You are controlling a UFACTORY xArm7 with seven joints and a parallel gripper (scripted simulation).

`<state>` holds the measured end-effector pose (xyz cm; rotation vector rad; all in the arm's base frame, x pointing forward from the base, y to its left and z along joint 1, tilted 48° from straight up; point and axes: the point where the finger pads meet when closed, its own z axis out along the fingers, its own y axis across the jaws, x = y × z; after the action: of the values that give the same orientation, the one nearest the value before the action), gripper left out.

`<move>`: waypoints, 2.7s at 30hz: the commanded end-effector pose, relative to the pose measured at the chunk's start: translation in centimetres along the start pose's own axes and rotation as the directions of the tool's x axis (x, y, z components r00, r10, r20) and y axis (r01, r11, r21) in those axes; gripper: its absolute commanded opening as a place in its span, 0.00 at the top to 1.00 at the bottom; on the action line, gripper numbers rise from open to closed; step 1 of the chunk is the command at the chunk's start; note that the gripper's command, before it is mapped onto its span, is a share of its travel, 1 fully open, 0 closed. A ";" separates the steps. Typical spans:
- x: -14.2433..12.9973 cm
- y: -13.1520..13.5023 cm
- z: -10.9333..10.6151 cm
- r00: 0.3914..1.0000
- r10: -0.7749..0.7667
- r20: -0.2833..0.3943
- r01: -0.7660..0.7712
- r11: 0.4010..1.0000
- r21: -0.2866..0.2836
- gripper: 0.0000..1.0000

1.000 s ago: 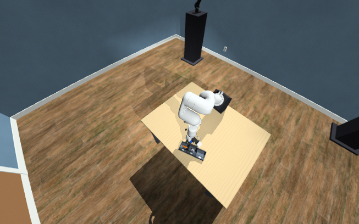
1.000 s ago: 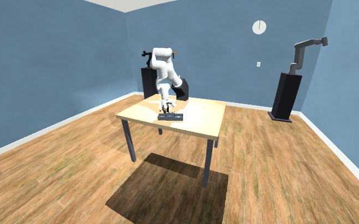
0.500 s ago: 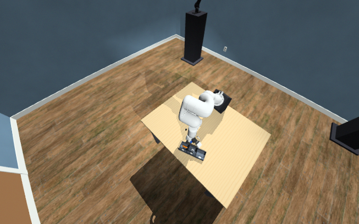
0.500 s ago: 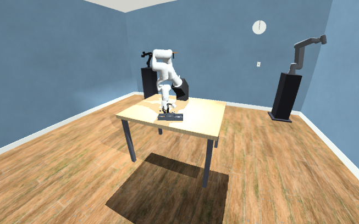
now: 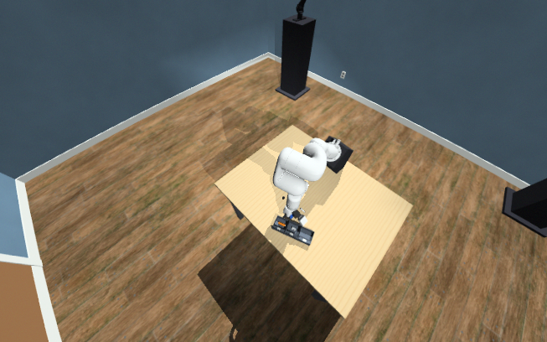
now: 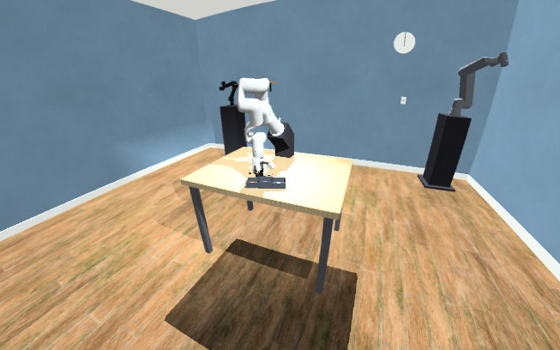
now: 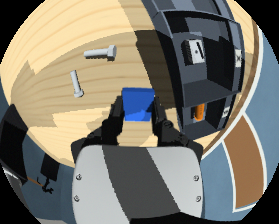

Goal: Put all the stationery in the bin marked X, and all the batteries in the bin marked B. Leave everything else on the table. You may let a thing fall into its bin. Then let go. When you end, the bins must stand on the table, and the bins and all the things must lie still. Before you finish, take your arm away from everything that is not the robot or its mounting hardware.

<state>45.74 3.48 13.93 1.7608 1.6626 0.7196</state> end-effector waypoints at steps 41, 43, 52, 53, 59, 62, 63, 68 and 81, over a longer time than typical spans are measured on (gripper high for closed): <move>0.0 0.0 -4.0 1.000 0.000 0.000 0.000 1.000 -0.001 1.00; 0.0 0.0 -4.7 1.000 0.000 0.000 0.000 1.000 -0.002 1.00; 0.0 0.0 -6.0 1.000 0.000 0.000 0.000 1.000 -0.002 1.00; 0.0 0.0 -6.0 1.000 0.000 0.000 0.000 1.000 -0.002 1.00; 0.0 0.0 -6.0 1.000 0.000 0.000 0.000 1.000 -0.002 1.00; 0.0 0.0 -6.0 1.000 0.000 0.000 0.000 1.000 -0.002 1.00; 0.0 0.0 -6.0 1.000 0.000 0.000 0.000 1.000 -0.002 1.00; 0.0 0.0 -6.0 1.000 0.000 0.000 0.000 1.000 -0.002 1.00; 0.0 0.0 -6.0 1.000 0.000 0.000 0.000 1.000 -0.002 1.00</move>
<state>43.68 3.73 15.91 1.7181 1.6264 0.7691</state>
